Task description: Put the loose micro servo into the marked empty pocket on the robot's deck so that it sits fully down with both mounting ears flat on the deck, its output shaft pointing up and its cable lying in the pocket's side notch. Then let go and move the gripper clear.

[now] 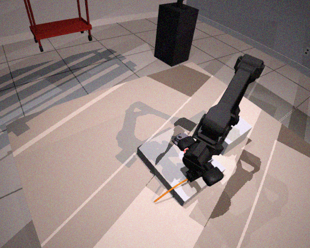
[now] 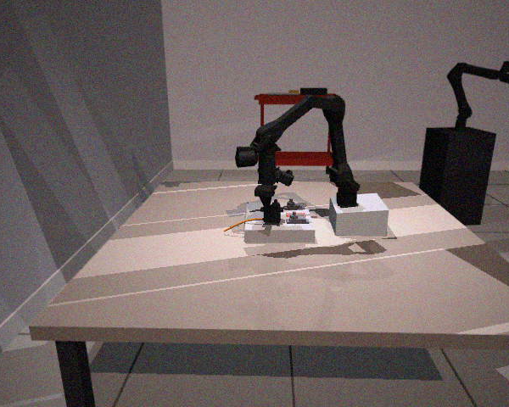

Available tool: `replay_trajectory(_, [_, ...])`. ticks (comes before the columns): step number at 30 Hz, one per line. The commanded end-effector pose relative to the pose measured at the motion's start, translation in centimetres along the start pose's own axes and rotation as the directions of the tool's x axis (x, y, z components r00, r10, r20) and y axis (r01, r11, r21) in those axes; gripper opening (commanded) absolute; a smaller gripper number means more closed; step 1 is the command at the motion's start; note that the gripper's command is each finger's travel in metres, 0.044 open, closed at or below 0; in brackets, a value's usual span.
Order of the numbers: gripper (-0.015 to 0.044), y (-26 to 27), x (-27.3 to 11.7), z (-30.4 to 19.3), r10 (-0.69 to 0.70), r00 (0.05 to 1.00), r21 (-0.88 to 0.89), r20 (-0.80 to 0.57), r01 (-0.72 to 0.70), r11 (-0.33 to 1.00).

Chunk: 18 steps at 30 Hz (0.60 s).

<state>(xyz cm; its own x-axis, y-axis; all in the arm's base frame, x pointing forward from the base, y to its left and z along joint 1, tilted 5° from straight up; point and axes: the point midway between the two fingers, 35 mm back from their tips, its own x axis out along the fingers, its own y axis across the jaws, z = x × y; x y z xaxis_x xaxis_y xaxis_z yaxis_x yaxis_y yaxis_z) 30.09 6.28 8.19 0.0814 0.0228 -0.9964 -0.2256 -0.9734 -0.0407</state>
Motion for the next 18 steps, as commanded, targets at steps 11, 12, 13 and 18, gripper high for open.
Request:
replay_trajectory(11, [0.0,0.2,-1.6,0.4,-0.01,1.0,-0.003,-0.019,0.01,1.0])
replay_trajectory(12, [0.0,0.1,-1.6,0.5,-0.01,1.0,-0.003,-0.019,0.01,1.0])
replay_trajectory(13, [0.0,0.0,-1.6,0.6,-0.01,1.0,-0.003,-0.019,0.01,1.0])
replay_trajectory(18, [0.0,-0.8,-1.6,1.5,-0.011,1.0,-0.003,-0.019,0.011,1.0])
